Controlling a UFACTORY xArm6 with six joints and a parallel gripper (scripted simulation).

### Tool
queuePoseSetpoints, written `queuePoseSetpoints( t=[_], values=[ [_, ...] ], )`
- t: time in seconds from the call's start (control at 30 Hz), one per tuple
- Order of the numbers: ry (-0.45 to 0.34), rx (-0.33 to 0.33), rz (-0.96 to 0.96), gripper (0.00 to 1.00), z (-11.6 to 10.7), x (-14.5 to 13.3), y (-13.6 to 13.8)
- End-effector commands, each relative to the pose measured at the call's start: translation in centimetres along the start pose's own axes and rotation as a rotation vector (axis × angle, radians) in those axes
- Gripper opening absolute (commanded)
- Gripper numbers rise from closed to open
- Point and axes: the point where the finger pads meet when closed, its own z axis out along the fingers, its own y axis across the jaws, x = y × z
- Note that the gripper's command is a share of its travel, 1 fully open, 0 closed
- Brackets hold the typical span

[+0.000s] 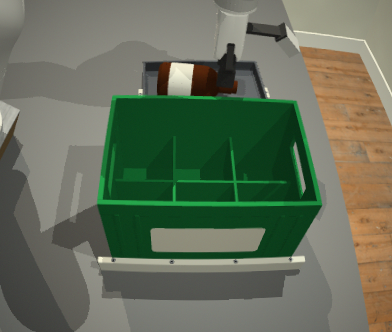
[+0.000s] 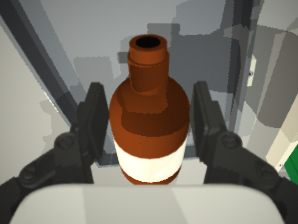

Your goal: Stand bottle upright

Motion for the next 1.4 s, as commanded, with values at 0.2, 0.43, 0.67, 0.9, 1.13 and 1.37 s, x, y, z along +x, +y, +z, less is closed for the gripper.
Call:
queuePoseSetpoints(
  t=[0.2,0.43,0.67,0.9,1.13,1.37],
  values=[
    [0.003,0.002,0.0,0.65,-0.1,0.2,-0.1],
    [0.003,0.002,0.0,0.65,-0.1,0.2,-0.1],
    [0.003,0.002,0.0,0.65,-0.1,0.2,-0.1],
    [0.003,0.002,0.0,0.65,0.1,0.2,-0.1],
    [0.003,0.002,0.0,0.65,0.4,0.2,-0.1],
    [0.003,0.002,0.0,0.65,1.1,0.2,-0.1]
  ],
)
